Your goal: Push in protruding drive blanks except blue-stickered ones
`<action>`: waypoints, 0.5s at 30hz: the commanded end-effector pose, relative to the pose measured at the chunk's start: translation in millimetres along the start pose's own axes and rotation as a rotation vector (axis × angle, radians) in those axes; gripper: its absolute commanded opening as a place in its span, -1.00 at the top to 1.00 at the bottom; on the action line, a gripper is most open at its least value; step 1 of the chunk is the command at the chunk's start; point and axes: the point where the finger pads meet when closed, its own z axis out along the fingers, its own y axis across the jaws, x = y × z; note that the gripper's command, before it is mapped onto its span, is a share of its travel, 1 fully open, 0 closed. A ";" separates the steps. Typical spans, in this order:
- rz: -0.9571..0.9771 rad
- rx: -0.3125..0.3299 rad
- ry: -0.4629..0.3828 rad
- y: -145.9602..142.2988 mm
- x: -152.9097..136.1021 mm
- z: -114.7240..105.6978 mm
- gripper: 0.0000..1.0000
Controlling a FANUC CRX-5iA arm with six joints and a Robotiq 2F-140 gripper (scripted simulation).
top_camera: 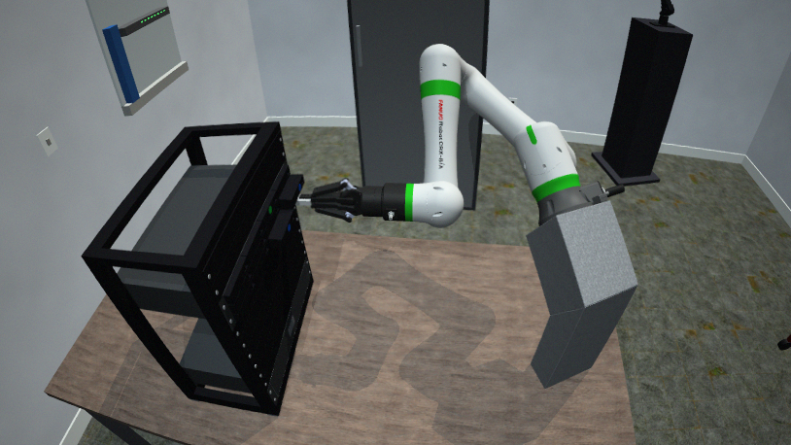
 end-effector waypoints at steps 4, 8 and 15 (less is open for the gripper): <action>0.000 0.000 0.000 -0.3 -0.1 -16.7 1.00; 0.000 0.000 0.000 -0.3 -0.1 -28.3 1.00; 0.000 0.000 0.000 -0.3 -0.1 -67.8 1.00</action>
